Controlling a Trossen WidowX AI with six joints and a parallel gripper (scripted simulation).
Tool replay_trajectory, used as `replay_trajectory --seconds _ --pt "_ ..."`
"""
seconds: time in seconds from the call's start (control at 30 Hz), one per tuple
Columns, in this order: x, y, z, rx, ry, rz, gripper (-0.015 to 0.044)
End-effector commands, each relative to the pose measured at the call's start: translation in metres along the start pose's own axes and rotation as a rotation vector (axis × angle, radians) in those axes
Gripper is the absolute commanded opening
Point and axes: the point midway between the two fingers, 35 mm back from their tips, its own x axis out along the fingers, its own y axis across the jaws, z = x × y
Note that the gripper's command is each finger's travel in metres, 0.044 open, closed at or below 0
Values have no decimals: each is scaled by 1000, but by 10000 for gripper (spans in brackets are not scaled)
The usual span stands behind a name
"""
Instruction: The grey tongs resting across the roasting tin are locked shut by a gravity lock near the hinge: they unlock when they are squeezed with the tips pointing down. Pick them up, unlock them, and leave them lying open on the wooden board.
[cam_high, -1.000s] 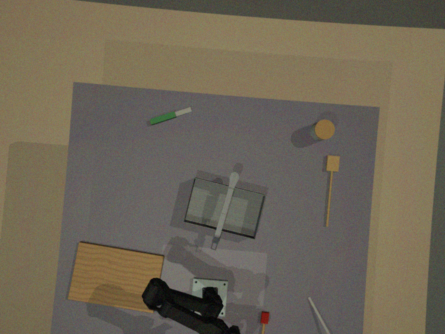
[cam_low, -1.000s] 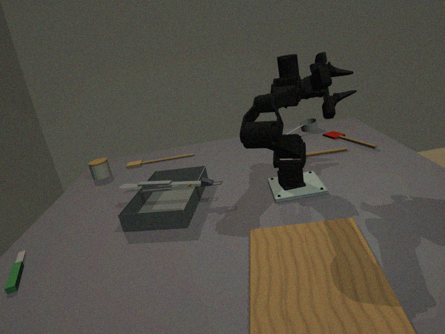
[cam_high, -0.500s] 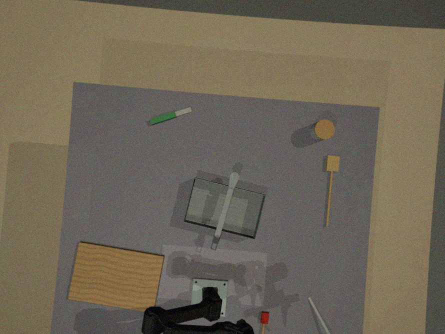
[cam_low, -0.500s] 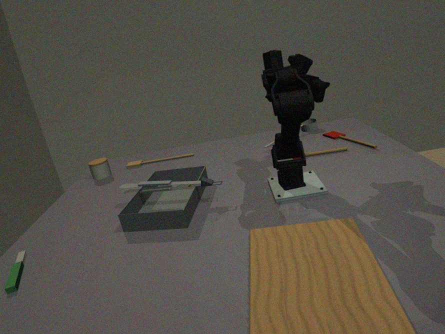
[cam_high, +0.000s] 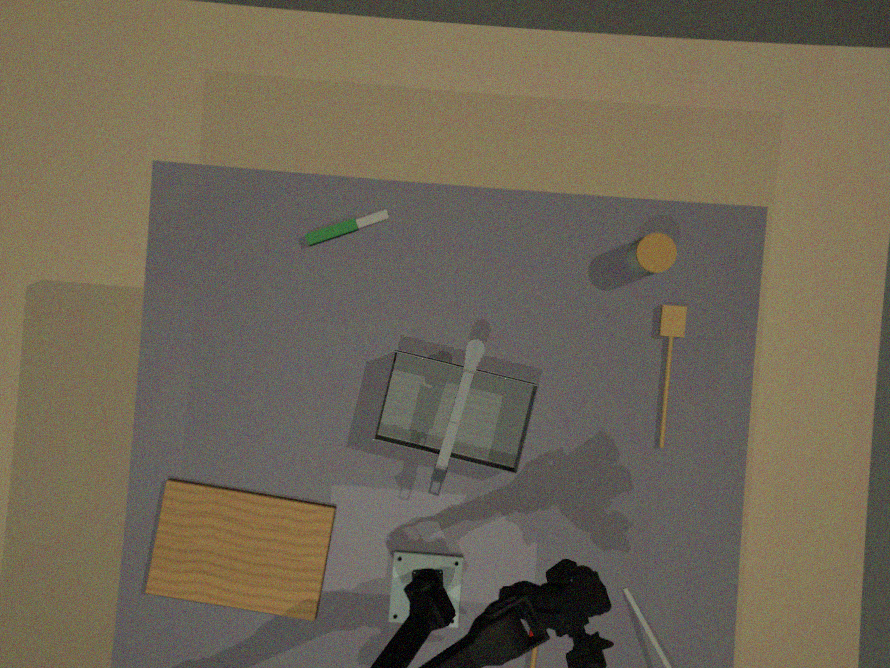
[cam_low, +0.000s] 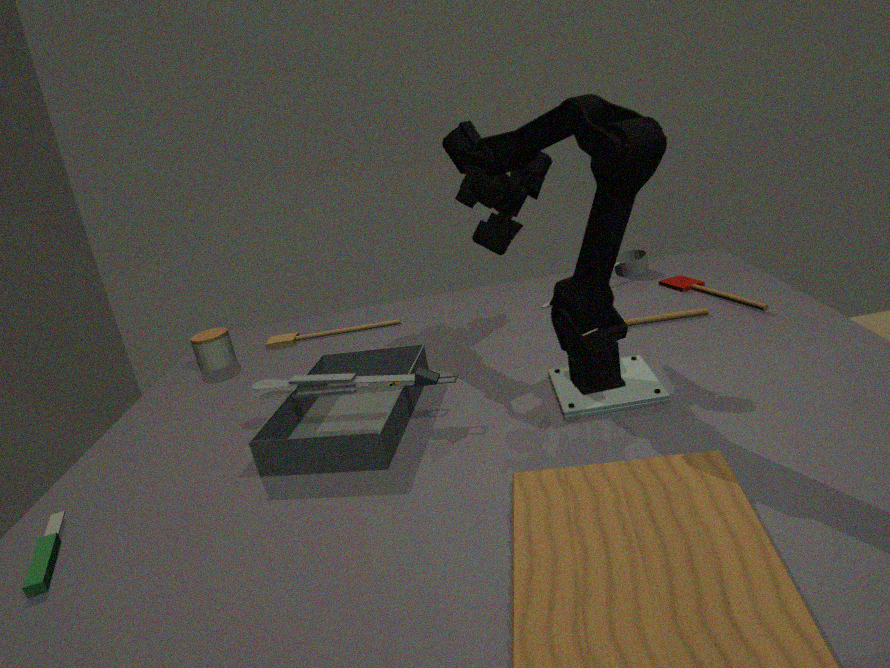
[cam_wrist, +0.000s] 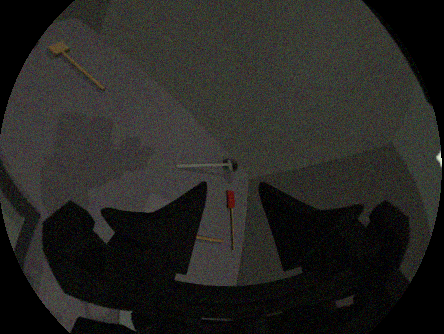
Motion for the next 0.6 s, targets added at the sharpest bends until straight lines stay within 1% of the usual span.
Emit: replay_trajectory --seconds 0.0,0.1,0.3,0.43,0.57 --pt "-18 42 29 -378 -91 140 260" --pt "-41 80 50 -753 -181 230 260" --pt "-108 162 72 -1542 -440 338 260" --pt "-153 201 68 -1985 -609 341 260" --pt "-199 236 54 -2438 -792 300 260"
